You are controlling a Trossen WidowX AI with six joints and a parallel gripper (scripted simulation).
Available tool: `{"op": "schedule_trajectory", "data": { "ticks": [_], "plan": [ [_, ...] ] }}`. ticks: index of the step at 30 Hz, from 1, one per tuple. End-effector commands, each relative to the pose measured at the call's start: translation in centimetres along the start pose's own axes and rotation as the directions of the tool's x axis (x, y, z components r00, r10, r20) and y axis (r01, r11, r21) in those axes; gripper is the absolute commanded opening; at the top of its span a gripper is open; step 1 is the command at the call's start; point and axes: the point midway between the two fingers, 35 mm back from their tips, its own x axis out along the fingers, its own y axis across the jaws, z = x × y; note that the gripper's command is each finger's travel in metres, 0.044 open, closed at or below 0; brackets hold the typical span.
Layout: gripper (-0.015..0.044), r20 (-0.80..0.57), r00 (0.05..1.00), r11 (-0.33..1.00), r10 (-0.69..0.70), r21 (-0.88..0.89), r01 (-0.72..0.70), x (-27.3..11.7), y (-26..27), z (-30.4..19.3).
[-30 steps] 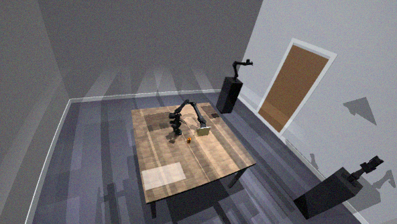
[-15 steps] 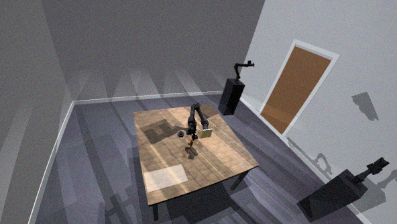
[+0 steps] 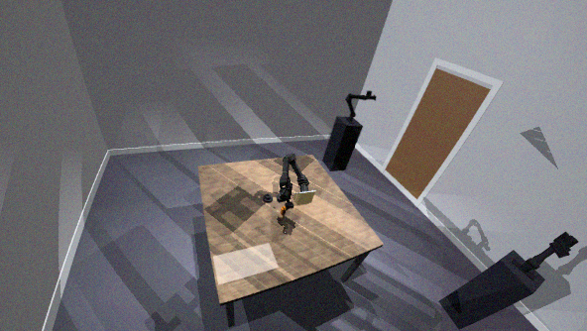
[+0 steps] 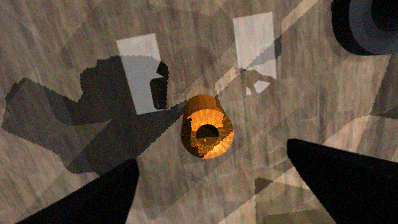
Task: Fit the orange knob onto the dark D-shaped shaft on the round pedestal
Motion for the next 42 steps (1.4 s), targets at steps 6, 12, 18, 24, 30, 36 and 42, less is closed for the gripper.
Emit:
{"op": "schedule_trajectory", "data": {
  "ticks": [6,12,18,24,30,36,42],
  "plan": [
    [0.044,0.003,1.0,1.0,-0.005,-0.007,0.005,1.6,0.1,0.1],
    [0.044,0.004,1.0,1.0,-0.005,-0.007,0.005,2.6,0.1,0.2],
    [0.044,0.004,1.0,1.0,-0.004,-0.007,0.005,3.6,0.1,0.2],
    [0.044,0.004,1.0,1.0,-0.005,-0.007,0.005,4.6,0.1,0.2],
    [0.044,0.004,1.0,1.0,-0.005,-0.007,0.005,5.5,0.1,0.3],
    [0.044,0.004,1.0,1.0,-0.006,-0.007,0.006,6.5,0.1,0.2],
    [0.044,0.004,1.0,1.0,-0.007,-0.006,0.007,7.5,0.0,0.2]
  ]
}}
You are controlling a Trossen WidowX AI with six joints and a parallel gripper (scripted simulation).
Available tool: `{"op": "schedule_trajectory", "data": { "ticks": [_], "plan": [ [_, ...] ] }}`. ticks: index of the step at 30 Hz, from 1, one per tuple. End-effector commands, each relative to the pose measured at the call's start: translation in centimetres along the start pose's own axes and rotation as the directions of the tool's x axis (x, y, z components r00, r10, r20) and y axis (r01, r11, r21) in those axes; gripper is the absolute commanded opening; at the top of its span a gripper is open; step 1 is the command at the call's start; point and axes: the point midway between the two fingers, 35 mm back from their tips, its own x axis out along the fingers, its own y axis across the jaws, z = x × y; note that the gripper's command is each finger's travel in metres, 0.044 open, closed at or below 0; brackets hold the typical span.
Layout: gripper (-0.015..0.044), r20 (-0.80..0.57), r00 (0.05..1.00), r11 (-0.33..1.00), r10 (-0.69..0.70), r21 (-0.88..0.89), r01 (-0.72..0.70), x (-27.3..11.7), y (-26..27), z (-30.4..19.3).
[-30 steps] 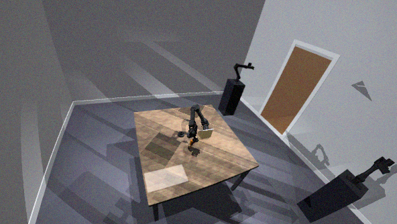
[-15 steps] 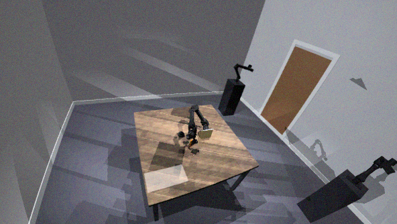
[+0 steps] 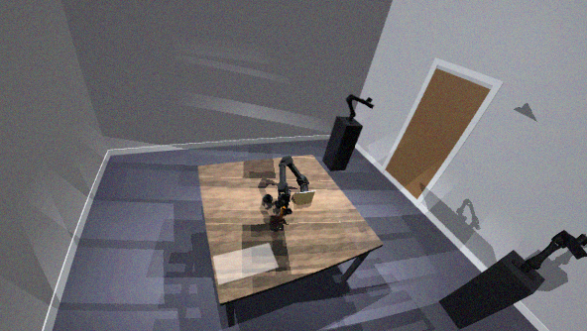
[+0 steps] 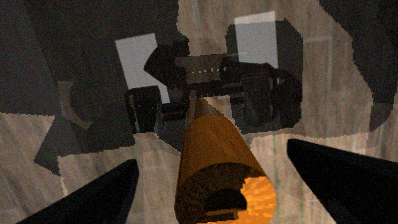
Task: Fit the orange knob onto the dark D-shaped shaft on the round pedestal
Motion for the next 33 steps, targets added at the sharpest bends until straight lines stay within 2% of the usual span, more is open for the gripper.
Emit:
{"op": "schedule_trajectory", "data": {
  "ticks": [1,7,18,23,28,33],
  "plan": [
    [0.044,0.001,1.0,1.0,-0.005,-0.007,0.005,0.8,-0.1,-0.1],
    [0.044,0.001,1.0,1.0,-0.007,-0.007,0.007,1.5,-0.1,-0.2],
    [0.0151,0.001,1.0,1.0,-0.007,-0.007,0.007,1.5,-0.1,-0.2],
    [0.0118,0.001,1.0,1.0,-0.007,-0.007,0.007,1.5,-0.1,-0.2],
    [0.0,0.002,1.0,1.0,-0.003,-0.008,0.003,0.0,0.1,0.2],
    [0.0,0.002,1.0,1.0,0.002,-0.009,-0.002,-3.2,0.5,0.6]
  ]
}}
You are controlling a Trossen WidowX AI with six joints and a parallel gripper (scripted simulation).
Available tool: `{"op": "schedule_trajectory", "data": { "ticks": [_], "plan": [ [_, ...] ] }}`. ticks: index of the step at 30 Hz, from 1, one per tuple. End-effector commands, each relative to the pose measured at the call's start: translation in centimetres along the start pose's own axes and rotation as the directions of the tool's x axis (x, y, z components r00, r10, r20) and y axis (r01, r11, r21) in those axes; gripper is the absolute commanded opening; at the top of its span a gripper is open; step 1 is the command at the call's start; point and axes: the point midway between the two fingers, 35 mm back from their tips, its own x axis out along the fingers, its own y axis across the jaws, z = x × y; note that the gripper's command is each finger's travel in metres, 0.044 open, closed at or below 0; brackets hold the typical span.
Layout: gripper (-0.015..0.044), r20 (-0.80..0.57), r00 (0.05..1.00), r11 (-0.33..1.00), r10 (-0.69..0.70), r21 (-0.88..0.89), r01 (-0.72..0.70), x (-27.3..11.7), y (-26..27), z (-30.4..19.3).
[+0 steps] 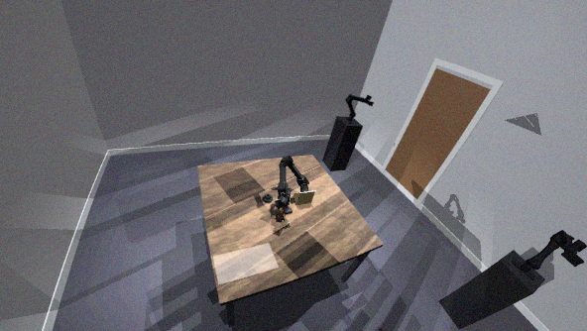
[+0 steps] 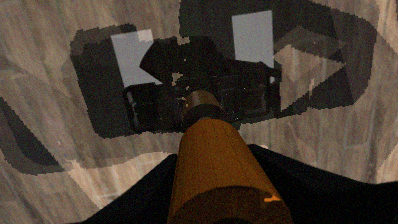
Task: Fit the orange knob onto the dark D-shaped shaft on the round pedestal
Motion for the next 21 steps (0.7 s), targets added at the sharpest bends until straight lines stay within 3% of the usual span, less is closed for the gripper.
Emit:
{"op": "schedule_trajectory", "data": {
  "ticks": [1,13,21],
  "plan": [
    [0.0,0.016,1.0,1.0,0.018,0.01,-0.018,-3.4,0.4,0.6],
    [0.0,0.014,1.0,1.0,0.015,0.01,-0.015,-11.6,-0.1,-0.3],
    [0.0,0.013,1.0,1.0,0.015,0.012,-0.015,-12.0,-0.2,-0.3]
  ]
}}
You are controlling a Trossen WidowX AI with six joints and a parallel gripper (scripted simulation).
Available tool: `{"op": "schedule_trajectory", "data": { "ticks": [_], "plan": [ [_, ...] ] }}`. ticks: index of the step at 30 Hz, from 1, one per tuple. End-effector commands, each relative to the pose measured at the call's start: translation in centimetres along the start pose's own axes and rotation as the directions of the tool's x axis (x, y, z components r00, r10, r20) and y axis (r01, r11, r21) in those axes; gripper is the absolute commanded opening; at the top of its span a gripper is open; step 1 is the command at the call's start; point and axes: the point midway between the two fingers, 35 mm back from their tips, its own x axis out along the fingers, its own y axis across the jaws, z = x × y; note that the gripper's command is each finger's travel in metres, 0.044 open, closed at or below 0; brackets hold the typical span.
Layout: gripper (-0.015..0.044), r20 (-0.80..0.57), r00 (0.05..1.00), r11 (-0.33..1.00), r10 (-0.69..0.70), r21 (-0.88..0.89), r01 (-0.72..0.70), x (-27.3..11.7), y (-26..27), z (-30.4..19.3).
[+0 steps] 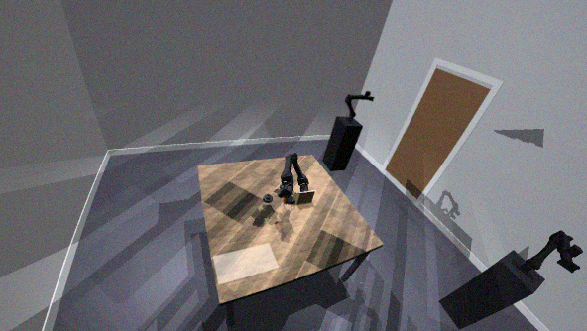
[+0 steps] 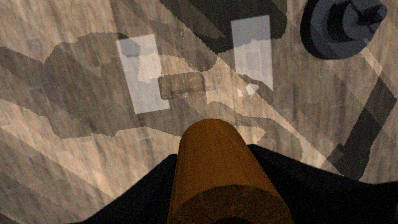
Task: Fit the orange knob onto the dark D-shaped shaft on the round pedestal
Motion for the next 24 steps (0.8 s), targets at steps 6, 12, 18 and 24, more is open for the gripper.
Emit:
{"op": "schedule_trajectory", "data": {
  "ticks": [6,12,18,24],
  "plan": [
    [0.0,-0.008,1.0,0.999,0.018,0.029,-0.017,-0.3,-1.0,0.7],
    [0.0,-0.015,0.999,0.999,0.033,0.042,-0.032,0.0,-2.2,1.6],
    [0.0,-0.019,0.999,0.998,0.048,0.05,-0.047,0.4,-3.3,2.5],
    [0.0,-0.014,0.999,0.998,0.05,0.043,-0.049,0.7,-4.8,3.5]
  ]
}}
